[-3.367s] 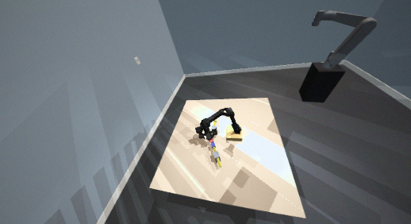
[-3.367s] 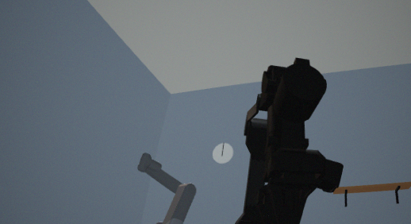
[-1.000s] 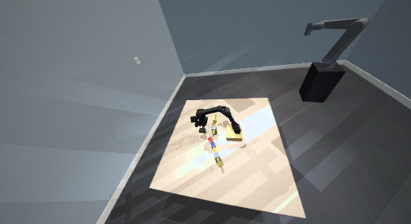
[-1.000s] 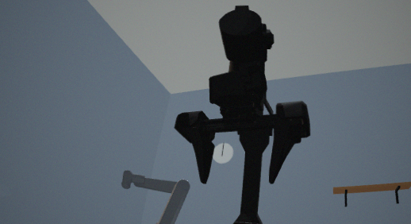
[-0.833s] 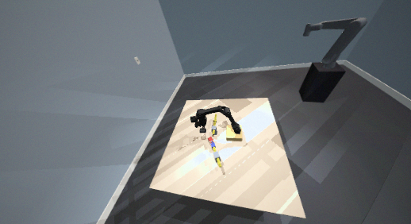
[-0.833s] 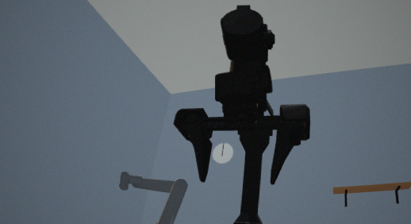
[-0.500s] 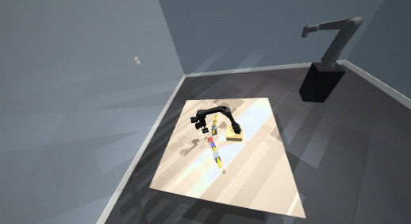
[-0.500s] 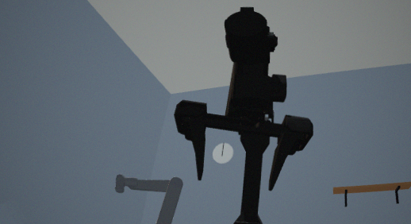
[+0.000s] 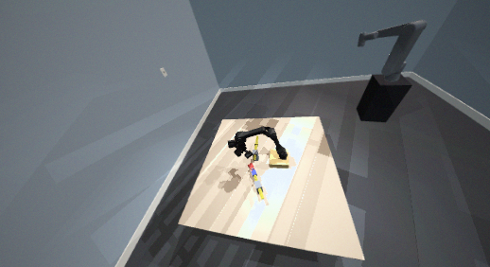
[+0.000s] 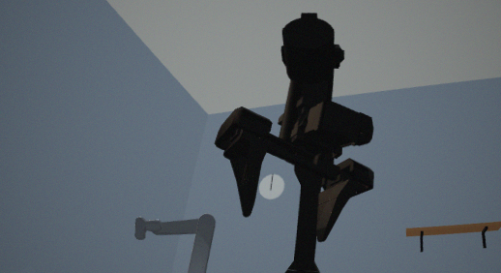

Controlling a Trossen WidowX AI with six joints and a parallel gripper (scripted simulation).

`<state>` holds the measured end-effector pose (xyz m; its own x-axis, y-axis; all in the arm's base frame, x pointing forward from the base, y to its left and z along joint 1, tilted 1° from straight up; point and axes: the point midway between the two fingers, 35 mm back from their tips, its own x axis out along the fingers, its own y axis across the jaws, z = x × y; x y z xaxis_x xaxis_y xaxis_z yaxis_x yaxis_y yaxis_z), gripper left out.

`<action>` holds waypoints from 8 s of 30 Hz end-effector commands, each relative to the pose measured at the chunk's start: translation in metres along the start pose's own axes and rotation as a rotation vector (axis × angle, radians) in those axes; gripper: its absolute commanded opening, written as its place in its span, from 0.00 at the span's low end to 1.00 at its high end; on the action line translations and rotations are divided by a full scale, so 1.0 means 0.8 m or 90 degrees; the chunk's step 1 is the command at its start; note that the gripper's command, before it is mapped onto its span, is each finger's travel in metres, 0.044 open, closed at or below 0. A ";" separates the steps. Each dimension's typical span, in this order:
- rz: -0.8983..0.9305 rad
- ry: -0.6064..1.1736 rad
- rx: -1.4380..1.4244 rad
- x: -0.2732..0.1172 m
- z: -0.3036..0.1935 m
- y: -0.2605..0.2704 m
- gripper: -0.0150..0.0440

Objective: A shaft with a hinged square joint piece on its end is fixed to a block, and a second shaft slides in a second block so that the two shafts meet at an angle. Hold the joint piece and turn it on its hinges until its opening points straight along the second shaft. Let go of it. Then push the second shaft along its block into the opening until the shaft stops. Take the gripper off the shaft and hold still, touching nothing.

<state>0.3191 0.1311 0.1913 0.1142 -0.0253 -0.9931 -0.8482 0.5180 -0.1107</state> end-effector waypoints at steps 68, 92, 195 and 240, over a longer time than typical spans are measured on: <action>-0.055 0.069 -0.885 0.113 0.002 0.014 1.00; -0.052 0.065 -0.885 0.112 0.017 0.100 1.00; -0.052 0.065 -0.884 0.146 0.017 0.096 0.56; -0.026 0.040 -0.842 0.148 0.013 0.097 0.25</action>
<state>0.2734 0.1790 0.0670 0.1869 -0.0971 -0.9776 -0.6775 -0.7333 -0.0567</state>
